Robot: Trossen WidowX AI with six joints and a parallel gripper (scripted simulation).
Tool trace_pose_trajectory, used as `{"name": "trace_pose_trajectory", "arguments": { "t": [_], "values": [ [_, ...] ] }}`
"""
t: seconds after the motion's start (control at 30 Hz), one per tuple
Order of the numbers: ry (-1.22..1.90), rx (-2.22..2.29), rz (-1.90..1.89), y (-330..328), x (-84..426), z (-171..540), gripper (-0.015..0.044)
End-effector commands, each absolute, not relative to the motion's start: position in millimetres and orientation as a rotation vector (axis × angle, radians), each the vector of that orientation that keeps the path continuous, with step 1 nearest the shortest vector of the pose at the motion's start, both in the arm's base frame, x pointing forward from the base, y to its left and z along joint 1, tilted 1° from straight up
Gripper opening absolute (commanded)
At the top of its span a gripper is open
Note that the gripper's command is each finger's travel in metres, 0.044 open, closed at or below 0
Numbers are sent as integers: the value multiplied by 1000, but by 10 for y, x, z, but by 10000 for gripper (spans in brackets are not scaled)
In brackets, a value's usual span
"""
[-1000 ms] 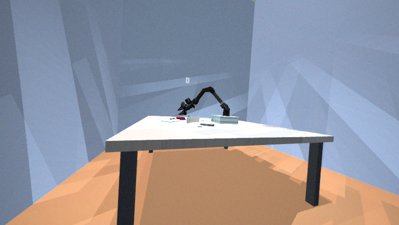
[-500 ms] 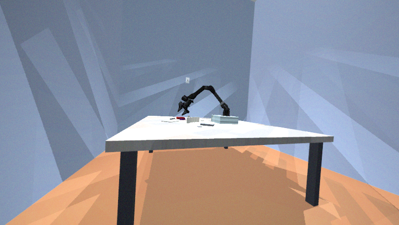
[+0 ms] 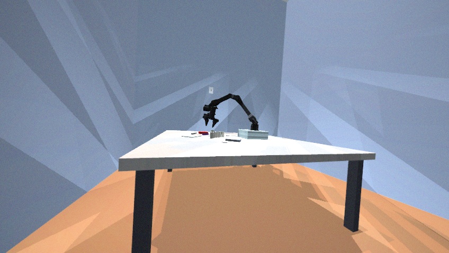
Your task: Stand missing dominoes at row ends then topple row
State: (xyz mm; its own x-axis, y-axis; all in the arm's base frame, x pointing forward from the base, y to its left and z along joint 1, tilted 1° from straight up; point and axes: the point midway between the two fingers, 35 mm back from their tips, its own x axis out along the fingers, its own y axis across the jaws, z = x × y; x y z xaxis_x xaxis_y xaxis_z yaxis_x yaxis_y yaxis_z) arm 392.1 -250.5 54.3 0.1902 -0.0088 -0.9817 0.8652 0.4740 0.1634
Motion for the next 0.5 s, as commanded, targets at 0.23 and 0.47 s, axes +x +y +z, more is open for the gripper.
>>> {"name": "trace_pose_trajectory", "arguments": {
  "t": [0.23,0.47],
  "values": [
    [1357,856,-863,-2360,3668,748,440],
    [1357,856,-863,-2376,3690,230,440]
  ]
}}
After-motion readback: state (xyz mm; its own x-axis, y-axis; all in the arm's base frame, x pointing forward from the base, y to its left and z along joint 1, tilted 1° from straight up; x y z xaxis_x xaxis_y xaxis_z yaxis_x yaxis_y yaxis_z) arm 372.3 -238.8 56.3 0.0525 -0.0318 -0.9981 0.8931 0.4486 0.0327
